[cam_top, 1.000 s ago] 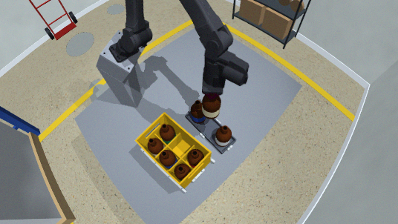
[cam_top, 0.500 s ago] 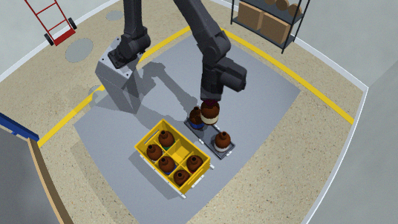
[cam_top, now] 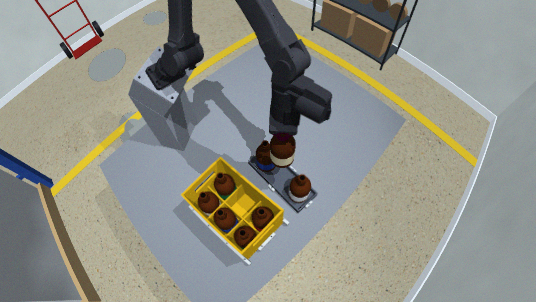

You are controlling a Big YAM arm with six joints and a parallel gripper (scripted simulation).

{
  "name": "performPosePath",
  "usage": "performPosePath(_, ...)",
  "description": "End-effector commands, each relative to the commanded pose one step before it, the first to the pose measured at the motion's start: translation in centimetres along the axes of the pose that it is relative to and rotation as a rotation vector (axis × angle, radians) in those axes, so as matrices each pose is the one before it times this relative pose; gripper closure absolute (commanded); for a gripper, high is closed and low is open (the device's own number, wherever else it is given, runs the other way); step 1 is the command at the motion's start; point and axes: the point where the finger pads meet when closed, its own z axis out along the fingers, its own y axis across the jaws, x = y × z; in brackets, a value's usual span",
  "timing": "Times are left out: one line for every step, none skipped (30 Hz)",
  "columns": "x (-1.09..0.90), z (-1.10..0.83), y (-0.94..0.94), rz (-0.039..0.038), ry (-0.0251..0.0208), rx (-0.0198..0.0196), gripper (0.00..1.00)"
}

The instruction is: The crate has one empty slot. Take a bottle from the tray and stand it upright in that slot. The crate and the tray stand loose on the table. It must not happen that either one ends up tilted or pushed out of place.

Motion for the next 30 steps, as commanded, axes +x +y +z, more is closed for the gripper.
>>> performPosePath(-2.243,-2.599,-1.576,-0.02942,-0.06325,0.04785,1.00)
performPosePath(0.390,0.173,0.052,0.00157,0.00505,-0.00298,1.00)
performPosePath(0.402,0.178,0.053,0.00165,0.00517,-0.00309,1.00)
performPosePath(0.408,0.179,0.052,0.00169,0.00521,-0.00315,1.00)
performPosePath(0.424,0.186,0.055,0.00179,0.00537,-0.00330,1.00)
performPosePath(0.000,0.000,0.000,0.00000,0.00000,0.00000,1.00)
performPosePath(0.000,0.000,0.000,0.00000,0.00000,0.00000,1.00)
performPosePath(0.438,0.192,0.059,0.00189,0.00550,-0.00345,1.00)
performPosePath(0.445,0.194,0.058,0.00196,0.00556,-0.00353,1.00)
performPosePath(0.166,0.042,-0.075,0.00020,0.00075,-0.00038,1.00)
performPosePath(-0.035,-0.070,-0.173,-0.00111,-0.00274,0.00197,1.00)
performPosePath(-0.127,-0.123,-0.223,-0.00177,-0.00436,0.00311,1.00)
performPosePath(-0.028,-0.070,-0.183,-0.00118,-0.00268,0.00203,1.00)
performPosePath(0.187,0.044,-0.086,0.00019,0.00084,-0.00038,1.00)
performPosePath(0.277,0.091,-0.046,0.00078,0.00227,-0.00140,1.00)
performPosePath(0.275,0.089,-0.052,0.00076,0.00221,-0.00137,1.00)
performPosePath(0.186,0.039,-0.099,0.00015,0.00065,-0.00028,1.00)
performPosePath(0.066,-0.028,-0.162,-0.00071,-0.00139,0.00119,1.00)
performPosePath(-0.171,-0.158,-0.286,-0.00243,-0.00529,0.00411,1.00)
performPosePath(-0.064,-0.034,-0.269,-0.00109,-0.00210,0.00181,1.00)
performPosePath(0.268,0.201,-0.133,0.00183,0.00455,-0.00313,1.00)
performPosePath(0.543,0.349,0.004,0.00393,0.00901,-0.00662,1.00)
performPosePath(0.000,0.000,0.000,0.00000,0.00000,0.00000,1.00)
performPosePath(0.000,0.000,0.000,0.00000,0.00000,0.00000,1.00)
performPosePath(0.499,0.330,-0.023,0.00376,0.00833,-0.00626,1.00)
performPosePath(0.319,0.212,-0.113,0.00324,0.00697,-0.00534,1.00)
performPosePath(0.109,0.057,-0.209,0.00061,0.00120,-0.00093,1.00)
performPosePath(-0.297,-0.243,-0.395,-0.00368,-0.00759,0.00612,1.00)
performPosePath(0.169,0.009,-0.150,-0.00011,-0.00016,0.00023,1.00)
performPosePath(0.438,0.151,-0.004,0.00201,0.00405,-0.00324,1.00)
